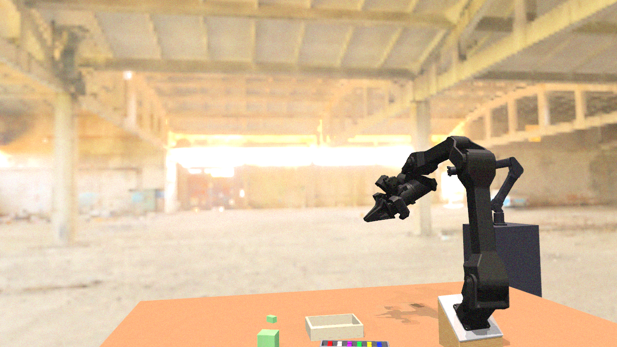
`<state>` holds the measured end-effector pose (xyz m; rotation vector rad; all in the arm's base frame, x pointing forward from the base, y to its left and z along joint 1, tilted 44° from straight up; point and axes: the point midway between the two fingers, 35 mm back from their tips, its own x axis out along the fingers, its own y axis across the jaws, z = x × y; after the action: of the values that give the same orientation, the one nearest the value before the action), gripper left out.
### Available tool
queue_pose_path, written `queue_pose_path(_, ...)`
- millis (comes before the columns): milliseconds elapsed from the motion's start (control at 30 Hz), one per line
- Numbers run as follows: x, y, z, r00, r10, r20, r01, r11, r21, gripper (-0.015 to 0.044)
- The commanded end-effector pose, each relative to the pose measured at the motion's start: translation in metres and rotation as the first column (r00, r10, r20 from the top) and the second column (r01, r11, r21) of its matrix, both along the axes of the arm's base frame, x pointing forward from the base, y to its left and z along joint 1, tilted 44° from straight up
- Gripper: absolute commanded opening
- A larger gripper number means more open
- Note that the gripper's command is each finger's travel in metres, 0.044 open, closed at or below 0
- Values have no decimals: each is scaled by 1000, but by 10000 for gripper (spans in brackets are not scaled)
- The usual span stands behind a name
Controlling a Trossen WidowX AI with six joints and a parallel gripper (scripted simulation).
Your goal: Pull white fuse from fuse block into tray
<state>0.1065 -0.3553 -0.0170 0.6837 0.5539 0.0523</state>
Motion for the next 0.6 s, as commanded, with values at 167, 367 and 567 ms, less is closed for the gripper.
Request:
queue_pose_path(167,92,58,10,949,56,-312,107,869,484,74)
queue_pose_path(367,128,93,15,871,106,-479,239,761,603,74)
queue_pose_path(567,157,130,19,755,157,-636,401,657,638,74)
